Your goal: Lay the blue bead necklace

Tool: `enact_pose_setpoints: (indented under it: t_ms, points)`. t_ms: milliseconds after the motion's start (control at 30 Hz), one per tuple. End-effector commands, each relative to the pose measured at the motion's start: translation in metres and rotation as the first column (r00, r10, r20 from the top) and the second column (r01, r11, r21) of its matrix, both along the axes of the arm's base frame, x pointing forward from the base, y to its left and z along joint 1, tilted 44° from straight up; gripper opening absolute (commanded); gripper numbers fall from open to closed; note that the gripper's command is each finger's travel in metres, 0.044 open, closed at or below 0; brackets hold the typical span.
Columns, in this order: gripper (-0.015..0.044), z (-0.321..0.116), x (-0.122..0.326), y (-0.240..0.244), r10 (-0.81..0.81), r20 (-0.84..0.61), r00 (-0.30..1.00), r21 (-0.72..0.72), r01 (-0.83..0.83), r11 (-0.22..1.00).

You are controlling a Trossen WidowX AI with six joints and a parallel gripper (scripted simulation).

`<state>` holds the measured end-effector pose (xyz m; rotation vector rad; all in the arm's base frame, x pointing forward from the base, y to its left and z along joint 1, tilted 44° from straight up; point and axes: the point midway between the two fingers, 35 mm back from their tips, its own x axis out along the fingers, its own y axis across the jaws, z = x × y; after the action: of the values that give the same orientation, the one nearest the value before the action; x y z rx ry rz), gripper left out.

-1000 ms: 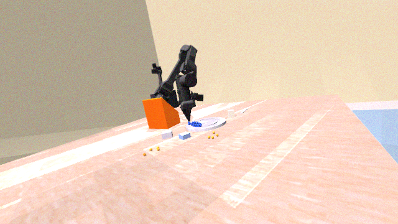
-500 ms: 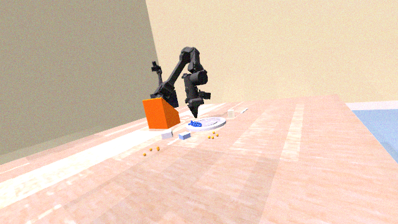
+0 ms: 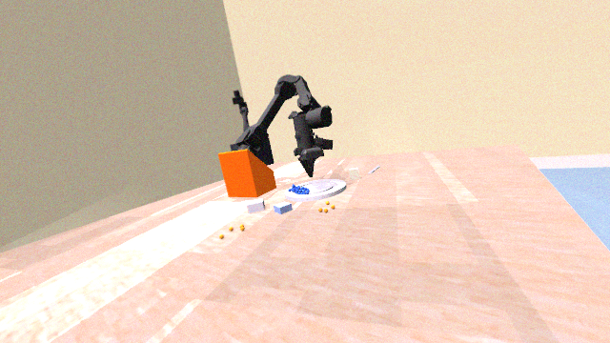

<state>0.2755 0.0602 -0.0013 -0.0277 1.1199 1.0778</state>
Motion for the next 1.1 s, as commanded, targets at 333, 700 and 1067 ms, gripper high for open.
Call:
enact_pose_setpoints:
  t_ms: [333, 700, 1067]
  points:
    - [0.0000, 0.034, 0.011, 0.034, -0.001, 0.008, 1.000, 0.018, 0.001, 1.000]
    - [0.0000, 0.044, 0.012, 0.045, 0.000, 0.007, 1.000, 0.025, 0.000, 1.000]
    - [0.0000, 0.031, 0.012, 0.058, 0.000, 0.007, 1.000, 0.026, 0.000, 1.000]
